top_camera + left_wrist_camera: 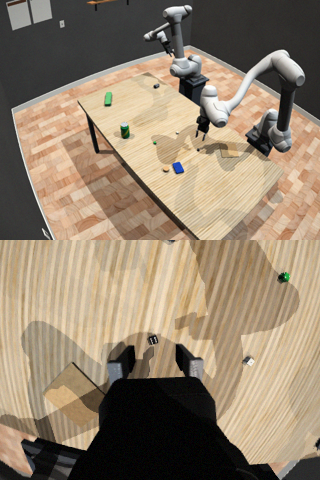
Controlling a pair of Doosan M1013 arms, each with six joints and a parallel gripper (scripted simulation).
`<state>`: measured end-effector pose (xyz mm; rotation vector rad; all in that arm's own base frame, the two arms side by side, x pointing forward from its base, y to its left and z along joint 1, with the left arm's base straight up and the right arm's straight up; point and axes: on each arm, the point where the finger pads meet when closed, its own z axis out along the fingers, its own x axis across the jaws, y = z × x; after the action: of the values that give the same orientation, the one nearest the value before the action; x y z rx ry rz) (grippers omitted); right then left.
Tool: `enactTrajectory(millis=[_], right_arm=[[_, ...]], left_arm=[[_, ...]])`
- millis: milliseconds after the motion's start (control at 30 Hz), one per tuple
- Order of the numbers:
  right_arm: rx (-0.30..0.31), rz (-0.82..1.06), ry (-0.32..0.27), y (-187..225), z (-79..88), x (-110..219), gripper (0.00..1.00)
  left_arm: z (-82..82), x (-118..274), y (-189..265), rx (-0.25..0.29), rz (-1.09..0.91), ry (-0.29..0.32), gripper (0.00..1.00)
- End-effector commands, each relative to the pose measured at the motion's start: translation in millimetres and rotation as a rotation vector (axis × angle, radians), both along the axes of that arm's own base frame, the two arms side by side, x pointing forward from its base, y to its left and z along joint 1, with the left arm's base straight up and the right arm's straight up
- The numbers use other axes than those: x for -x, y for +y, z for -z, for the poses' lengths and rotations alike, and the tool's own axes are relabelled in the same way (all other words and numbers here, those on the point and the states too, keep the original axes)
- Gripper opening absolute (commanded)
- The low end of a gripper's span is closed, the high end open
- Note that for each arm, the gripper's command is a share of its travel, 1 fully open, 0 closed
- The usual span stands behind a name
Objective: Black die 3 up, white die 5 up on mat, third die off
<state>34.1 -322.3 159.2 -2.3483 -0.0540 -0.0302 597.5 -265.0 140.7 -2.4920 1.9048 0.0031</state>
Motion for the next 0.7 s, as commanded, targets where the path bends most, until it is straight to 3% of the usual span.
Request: enactTrajectory(millis=[0,667], right_arm=[[0.007,-0.003,0.001,-1,0.4,2,1.00],[0.007,-0.003,0.001,-1,0.4,2,1.00]], left_arm=[[7.7,-3,1,0.005,0.163,0.002,1.00],[34.3,-1,0,0.003,0.923,0.004,1.00]])
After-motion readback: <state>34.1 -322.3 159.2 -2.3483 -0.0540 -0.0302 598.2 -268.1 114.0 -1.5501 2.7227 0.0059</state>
